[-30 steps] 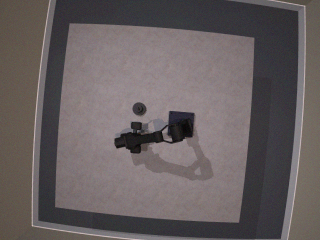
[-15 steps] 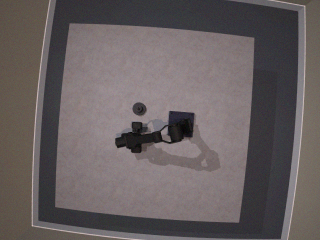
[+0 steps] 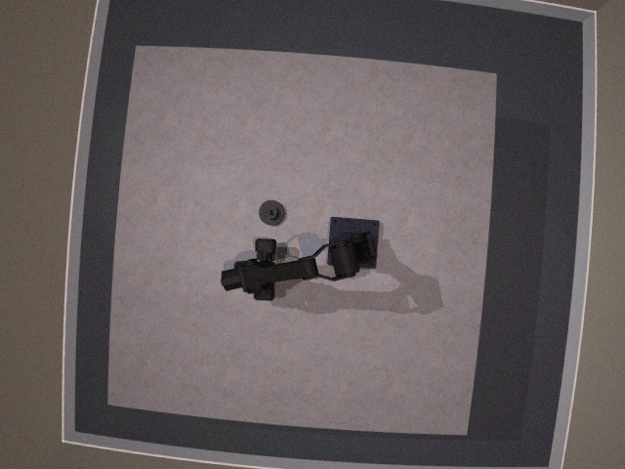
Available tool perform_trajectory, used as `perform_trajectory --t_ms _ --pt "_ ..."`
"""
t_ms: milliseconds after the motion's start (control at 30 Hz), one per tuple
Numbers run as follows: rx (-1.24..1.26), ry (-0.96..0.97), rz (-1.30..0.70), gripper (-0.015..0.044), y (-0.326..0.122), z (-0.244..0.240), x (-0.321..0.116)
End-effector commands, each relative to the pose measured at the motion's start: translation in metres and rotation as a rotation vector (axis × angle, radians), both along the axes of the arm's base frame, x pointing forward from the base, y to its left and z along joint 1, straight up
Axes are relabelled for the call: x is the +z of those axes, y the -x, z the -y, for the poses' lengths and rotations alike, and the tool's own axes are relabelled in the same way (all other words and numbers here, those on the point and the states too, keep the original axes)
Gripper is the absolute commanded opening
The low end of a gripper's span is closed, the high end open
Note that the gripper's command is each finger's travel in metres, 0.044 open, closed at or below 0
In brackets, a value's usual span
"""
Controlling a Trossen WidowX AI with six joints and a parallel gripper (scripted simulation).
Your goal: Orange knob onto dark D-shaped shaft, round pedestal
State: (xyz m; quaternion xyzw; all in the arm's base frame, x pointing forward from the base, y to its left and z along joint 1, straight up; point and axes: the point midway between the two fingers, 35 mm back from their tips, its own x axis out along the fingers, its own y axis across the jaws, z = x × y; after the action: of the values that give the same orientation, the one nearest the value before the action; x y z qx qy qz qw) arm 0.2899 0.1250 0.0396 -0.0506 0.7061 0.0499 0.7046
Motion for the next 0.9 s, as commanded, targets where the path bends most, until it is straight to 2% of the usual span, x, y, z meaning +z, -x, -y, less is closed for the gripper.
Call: perform_trajectory --t_ms 0,500,867 --pt "-0.003 -0.007 0.022 0.0 -0.005 -0.002 0.026" --pt "-0.003 -0.007 0.021 0.0 0.004 0.001 0.114" --pt "-0.003 -0.005 0.022 0.0 -0.003 0.017 0.113"
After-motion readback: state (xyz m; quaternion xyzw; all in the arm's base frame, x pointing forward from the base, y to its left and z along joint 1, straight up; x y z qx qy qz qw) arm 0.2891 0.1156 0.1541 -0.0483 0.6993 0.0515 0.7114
